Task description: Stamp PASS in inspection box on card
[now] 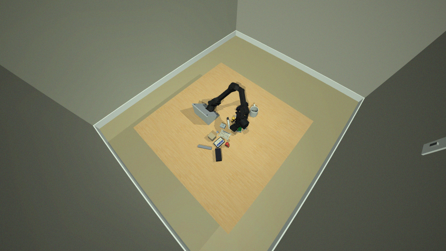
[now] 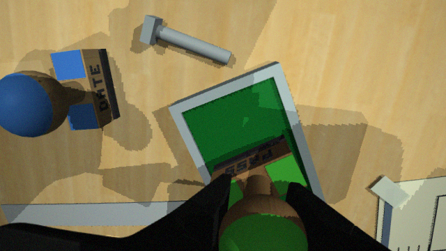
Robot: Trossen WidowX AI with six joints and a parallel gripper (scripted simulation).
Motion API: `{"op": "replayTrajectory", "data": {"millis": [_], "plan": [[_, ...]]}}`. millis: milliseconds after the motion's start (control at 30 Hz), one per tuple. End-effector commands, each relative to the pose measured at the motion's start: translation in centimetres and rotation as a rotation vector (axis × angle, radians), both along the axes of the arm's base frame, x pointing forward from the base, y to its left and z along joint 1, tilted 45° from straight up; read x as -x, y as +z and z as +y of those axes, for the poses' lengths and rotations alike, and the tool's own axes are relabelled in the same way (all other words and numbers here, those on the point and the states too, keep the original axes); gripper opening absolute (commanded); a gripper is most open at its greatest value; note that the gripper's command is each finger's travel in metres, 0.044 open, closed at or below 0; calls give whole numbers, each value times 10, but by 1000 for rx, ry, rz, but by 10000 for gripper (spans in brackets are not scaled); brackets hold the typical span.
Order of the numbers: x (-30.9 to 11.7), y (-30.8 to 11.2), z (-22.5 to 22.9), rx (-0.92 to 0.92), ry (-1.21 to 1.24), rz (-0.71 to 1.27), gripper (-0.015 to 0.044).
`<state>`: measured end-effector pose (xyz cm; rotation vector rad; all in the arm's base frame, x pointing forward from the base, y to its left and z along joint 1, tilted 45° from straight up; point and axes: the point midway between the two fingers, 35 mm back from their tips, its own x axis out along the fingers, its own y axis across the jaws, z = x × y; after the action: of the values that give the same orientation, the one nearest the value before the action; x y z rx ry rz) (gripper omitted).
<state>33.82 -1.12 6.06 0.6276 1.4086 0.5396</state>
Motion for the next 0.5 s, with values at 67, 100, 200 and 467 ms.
{"op": "replayTrajectory", "data": {"millis": [67,100,200,467], "plan": [[1,-1,2,-5,1,-2,0],[1,-1,2,-5,1,-2,0],[1,-2,2,-5,1,-2,0],[0,-3,3,-5,1,-2,0]]}}
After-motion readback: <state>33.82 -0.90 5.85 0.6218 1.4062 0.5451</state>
